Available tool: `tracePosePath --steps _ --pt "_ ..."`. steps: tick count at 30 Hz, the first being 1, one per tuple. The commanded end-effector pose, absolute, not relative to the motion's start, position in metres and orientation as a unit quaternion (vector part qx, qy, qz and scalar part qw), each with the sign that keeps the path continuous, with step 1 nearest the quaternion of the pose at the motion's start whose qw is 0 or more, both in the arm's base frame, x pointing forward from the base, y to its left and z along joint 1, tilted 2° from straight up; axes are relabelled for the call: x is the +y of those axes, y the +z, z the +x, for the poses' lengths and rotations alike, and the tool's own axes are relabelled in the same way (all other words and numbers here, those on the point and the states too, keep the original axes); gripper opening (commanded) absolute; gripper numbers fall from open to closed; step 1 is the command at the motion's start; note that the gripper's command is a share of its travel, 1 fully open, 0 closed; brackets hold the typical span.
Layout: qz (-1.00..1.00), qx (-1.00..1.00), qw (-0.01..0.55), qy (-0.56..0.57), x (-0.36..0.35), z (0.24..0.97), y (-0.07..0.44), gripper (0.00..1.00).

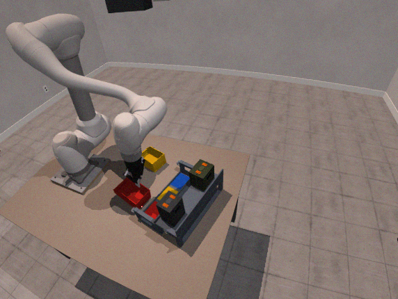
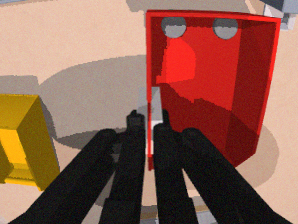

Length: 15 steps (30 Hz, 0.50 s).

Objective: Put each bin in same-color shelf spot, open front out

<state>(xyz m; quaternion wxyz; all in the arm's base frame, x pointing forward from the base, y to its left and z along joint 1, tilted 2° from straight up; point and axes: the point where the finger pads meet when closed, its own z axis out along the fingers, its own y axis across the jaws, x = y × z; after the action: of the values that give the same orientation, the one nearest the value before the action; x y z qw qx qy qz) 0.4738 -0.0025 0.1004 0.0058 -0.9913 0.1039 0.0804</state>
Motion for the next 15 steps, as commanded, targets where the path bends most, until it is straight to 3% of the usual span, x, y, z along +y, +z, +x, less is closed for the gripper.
tracePosePath --steps 1,15 --pt "-0.991 0.104 0.006 0.08 -0.0025 0.4741 0.1004 0.1" --pt "-0.991 0.104 0.006 0.08 -0.0034 0.478 0.1005 0.1"
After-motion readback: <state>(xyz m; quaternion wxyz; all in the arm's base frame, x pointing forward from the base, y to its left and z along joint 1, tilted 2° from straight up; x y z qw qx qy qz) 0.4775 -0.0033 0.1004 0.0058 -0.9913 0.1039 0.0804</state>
